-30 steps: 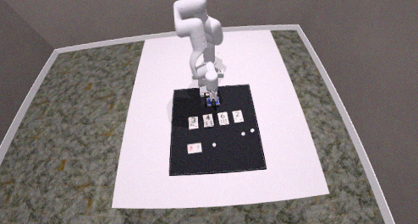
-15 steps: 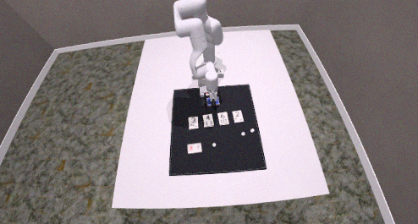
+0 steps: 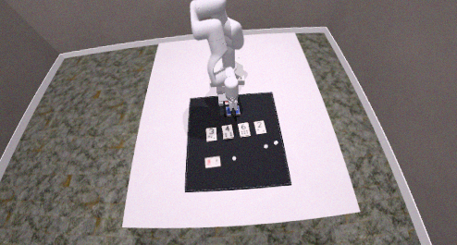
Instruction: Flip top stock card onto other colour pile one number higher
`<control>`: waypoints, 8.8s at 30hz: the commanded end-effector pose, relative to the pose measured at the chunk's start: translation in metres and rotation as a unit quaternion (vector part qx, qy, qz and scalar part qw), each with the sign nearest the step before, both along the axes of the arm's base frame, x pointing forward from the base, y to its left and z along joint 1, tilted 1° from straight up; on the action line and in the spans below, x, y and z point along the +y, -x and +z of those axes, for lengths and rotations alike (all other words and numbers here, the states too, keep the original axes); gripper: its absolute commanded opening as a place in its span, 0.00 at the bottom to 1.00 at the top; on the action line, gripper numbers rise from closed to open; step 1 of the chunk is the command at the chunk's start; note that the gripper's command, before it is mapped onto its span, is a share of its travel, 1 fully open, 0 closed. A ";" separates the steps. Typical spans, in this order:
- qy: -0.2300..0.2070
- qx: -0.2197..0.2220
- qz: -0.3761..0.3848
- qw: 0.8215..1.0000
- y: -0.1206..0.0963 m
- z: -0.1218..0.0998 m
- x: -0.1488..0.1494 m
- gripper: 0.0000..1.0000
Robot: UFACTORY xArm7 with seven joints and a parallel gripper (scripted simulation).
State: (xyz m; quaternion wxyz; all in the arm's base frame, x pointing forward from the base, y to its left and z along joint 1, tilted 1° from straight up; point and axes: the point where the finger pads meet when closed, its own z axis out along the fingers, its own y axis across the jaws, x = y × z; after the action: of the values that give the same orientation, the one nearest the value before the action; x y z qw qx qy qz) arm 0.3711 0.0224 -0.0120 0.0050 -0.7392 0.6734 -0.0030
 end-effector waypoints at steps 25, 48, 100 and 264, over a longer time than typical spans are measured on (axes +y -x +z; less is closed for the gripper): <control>0.000 -0.002 0.000 1.000 -0.002 0.010 0.000 0.74; 0.000 -0.002 -0.001 1.000 -0.002 0.010 -0.015 0.74; 0.000 -0.002 -0.003 1.000 -0.002 0.004 -0.027 0.74; -0.190 0.016 0.000 0.982 -0.005 0.042 -0.075 0.87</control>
State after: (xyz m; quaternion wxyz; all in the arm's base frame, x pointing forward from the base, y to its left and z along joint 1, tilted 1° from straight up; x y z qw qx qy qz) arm 0.3748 -0.0518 0.0346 0.1340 -0.7244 0.6619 0.1388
